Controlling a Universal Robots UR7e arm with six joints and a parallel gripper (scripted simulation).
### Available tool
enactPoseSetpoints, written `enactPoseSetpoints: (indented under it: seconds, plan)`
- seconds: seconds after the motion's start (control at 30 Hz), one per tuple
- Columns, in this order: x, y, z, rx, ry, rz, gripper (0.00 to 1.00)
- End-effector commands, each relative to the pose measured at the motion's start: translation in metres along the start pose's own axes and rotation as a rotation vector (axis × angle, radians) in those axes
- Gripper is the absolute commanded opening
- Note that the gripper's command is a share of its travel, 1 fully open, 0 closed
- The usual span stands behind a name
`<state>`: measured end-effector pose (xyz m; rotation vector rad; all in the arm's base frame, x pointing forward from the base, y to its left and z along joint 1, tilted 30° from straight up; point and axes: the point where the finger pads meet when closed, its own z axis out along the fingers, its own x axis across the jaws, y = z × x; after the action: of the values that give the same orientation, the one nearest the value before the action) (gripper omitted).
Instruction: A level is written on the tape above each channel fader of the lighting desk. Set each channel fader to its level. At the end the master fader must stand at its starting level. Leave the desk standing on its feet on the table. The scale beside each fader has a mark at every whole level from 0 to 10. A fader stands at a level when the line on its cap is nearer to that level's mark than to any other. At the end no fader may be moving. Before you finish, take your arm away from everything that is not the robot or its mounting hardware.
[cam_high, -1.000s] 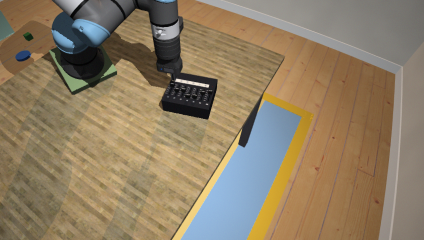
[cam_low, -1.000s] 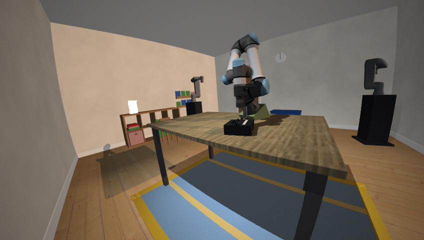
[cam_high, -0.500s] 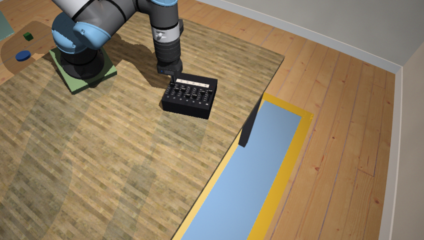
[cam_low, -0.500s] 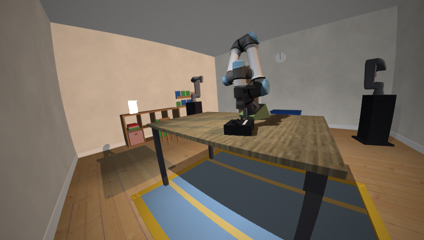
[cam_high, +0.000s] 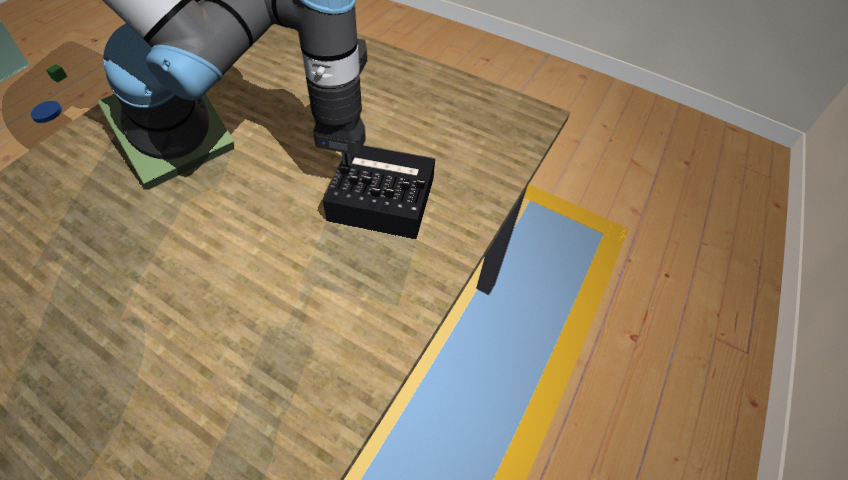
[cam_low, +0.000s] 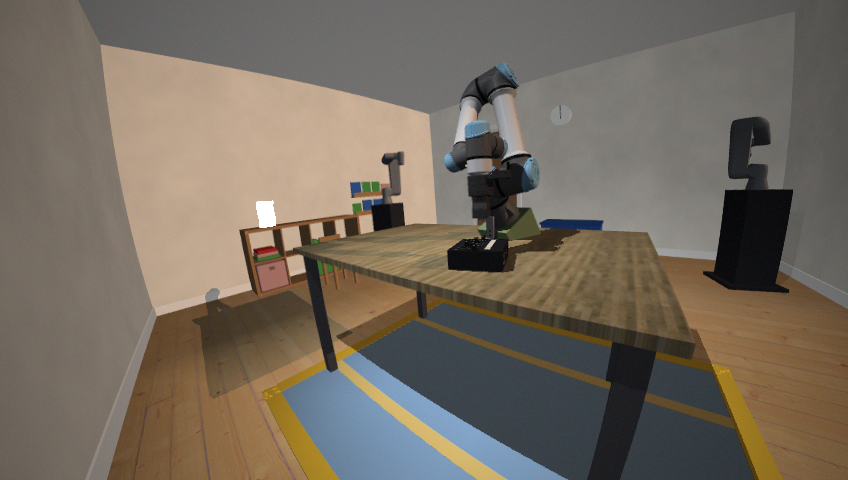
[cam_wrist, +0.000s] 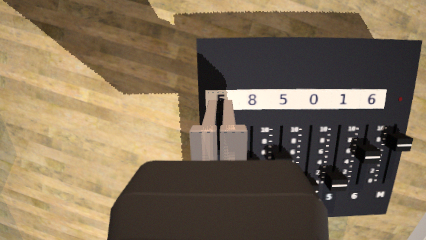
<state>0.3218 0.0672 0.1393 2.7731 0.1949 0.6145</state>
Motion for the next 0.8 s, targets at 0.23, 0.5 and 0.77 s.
enactPoseSetpoints:
  seconds: [0.23,0.5,0.77]
  plan:
    - [0.0004,0.0008,-0.0002,0.000,0.001,0.000,0.00]
    - [0.0004,0.0030,-0.0002,0.000,0.001,0.000,0.00]
    - [0.0004,0.0066,-0.0002,0.000,0.001,0.000,0.00]
